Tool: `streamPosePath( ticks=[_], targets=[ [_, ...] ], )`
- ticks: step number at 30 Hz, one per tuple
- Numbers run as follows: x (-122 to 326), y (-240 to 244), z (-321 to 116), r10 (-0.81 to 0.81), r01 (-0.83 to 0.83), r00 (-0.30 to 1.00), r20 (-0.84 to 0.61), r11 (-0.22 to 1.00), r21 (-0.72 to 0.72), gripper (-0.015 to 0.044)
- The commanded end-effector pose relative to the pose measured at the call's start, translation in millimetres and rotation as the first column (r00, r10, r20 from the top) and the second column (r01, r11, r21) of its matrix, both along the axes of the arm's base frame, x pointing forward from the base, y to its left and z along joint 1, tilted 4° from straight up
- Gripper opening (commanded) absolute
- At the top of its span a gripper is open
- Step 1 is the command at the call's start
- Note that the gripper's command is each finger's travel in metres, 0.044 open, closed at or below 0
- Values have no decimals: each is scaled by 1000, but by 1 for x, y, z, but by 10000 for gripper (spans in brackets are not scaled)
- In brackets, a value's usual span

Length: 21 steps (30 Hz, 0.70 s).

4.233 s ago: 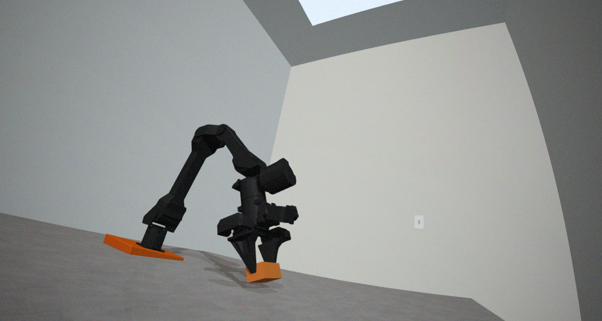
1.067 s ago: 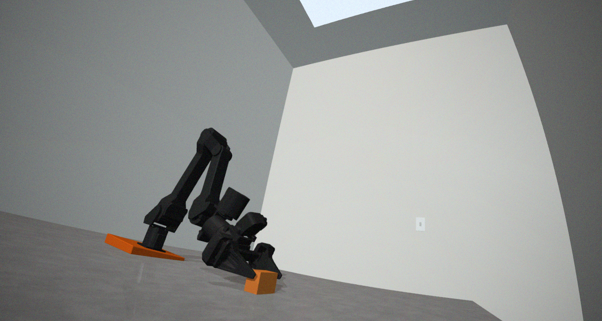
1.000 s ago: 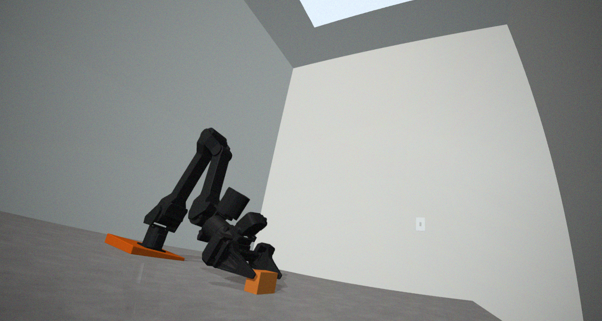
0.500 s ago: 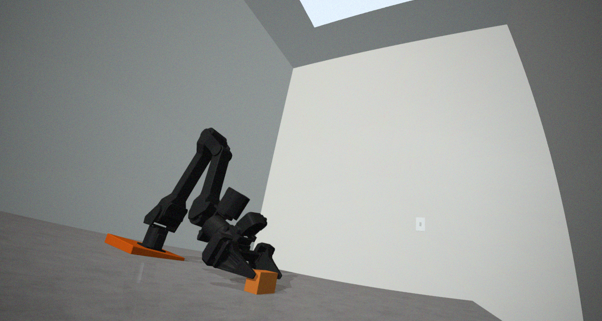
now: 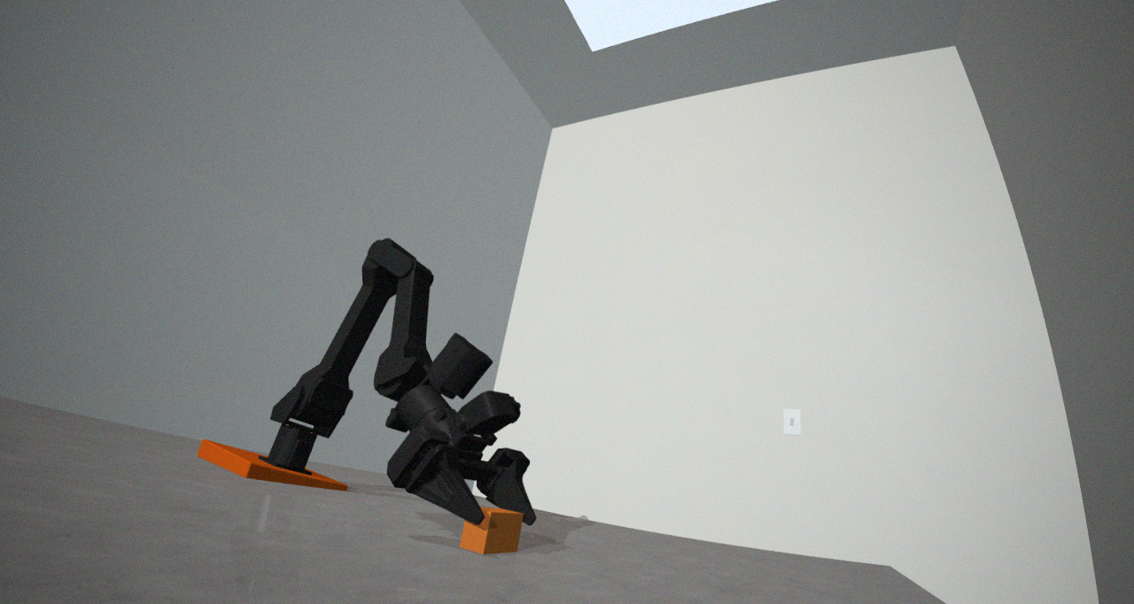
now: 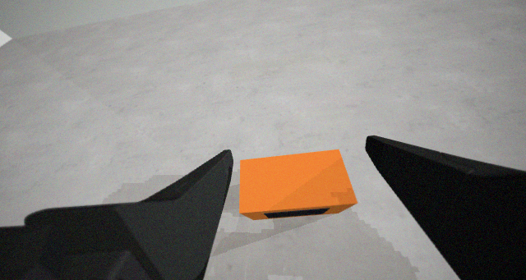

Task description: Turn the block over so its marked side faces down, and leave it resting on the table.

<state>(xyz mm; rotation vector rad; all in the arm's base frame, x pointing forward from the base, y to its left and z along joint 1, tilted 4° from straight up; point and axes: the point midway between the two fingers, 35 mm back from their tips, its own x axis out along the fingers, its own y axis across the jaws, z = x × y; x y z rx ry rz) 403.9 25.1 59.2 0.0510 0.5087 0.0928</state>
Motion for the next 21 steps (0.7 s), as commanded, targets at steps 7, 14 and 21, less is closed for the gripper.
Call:
streamPosePath(
  ticks=[7,14,21],
  targets=[
    [-30,-1,55,34,-46,937,-348,999,-27,440],
    [-36,-1,60,35,-49,928,-371,998,-28,440],
    [-27,-1,64,36,-55,900,-435,998,-31,440]
  ],
)
